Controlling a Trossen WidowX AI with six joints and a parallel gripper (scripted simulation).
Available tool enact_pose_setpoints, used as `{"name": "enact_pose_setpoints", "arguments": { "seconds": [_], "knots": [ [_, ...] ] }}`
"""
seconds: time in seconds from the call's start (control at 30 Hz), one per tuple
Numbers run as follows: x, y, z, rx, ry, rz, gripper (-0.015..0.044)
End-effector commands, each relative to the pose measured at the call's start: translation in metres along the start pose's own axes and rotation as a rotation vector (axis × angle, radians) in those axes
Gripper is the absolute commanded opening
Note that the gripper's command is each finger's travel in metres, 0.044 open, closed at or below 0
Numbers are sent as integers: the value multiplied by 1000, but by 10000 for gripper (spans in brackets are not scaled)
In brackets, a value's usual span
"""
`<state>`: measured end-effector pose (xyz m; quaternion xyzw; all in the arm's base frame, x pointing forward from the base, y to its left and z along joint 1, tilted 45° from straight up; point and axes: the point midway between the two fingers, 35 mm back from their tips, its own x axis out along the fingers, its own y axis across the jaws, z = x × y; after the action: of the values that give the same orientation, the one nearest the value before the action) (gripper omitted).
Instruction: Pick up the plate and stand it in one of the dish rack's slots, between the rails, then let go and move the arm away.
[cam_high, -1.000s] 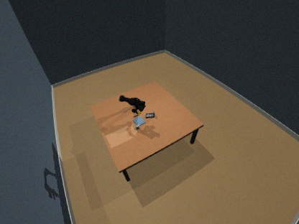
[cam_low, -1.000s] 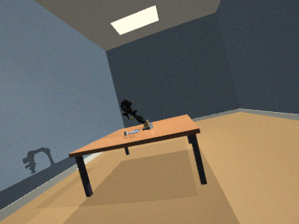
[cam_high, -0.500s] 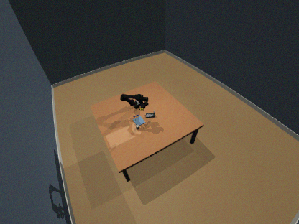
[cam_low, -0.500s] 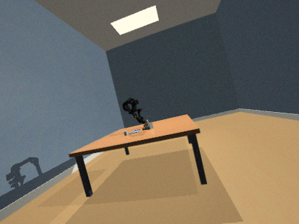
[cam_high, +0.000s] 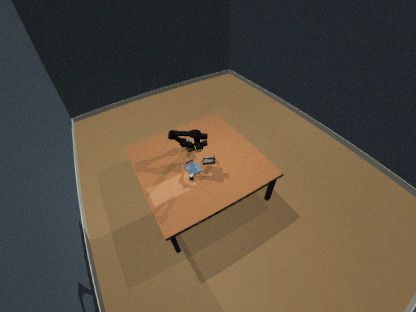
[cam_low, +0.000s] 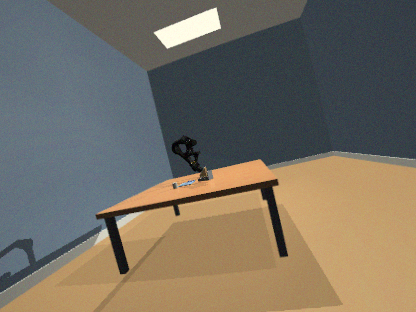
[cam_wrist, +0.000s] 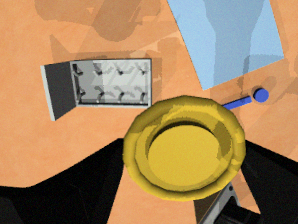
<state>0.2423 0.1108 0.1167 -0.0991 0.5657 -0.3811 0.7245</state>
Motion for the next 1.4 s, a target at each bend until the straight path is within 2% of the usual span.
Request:
{"name": "enact_pose_setpoints", "arguments": {
  "seconds": [0.0, 0.73, 1.37],
  "knots": [
    [10, 0, -3, -51, 56, 19, 0],
    [63, 7, -14, -414, 317, 314, 0],
    [95, 14, -18, -694, 307, 697, 0]
  ]
}}
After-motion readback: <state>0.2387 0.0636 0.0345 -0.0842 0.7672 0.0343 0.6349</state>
